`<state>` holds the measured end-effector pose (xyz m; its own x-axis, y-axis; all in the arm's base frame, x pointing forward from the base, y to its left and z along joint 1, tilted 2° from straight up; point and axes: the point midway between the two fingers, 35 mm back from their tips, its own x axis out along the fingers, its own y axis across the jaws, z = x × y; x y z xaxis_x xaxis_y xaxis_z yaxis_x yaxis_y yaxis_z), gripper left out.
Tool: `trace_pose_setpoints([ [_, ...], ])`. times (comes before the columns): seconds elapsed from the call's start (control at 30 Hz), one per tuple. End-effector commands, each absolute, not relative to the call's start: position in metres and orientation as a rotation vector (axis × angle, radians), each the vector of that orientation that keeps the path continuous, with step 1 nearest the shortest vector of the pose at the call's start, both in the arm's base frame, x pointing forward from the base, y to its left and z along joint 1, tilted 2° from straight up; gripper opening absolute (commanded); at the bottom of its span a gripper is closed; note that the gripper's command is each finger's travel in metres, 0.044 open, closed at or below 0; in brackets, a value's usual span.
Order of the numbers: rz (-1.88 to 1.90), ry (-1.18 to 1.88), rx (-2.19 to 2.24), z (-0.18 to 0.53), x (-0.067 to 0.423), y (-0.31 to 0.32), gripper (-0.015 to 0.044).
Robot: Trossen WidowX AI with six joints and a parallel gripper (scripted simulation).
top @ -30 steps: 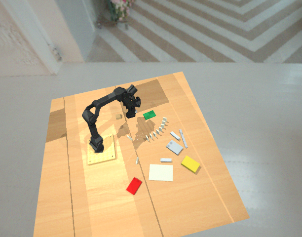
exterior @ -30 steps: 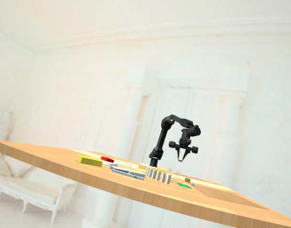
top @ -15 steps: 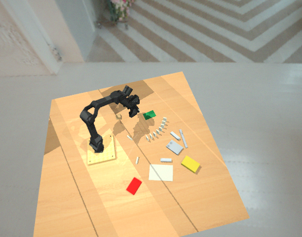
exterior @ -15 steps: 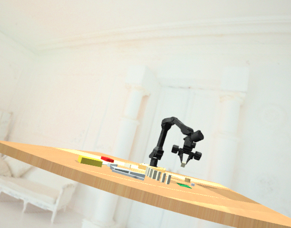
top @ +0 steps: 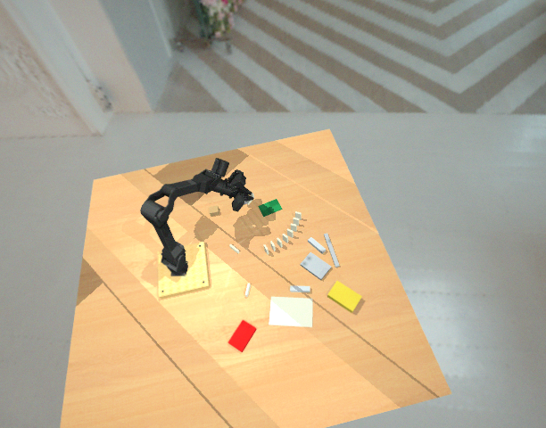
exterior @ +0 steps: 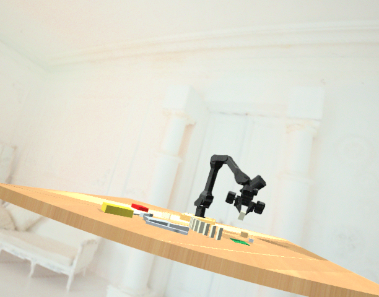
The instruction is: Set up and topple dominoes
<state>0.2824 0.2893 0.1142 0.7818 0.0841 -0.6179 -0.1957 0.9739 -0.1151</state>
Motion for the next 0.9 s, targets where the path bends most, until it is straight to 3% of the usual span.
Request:
trace_pose_setpoints([
  [0.0, 0.145, 0.585, -0.183, 0.114, 0.279, 0.288, 0.0107],
  [0.87, 0.044, 0.18, -0.087, 0.125, 0.235, 0.258, 0.0107],
])
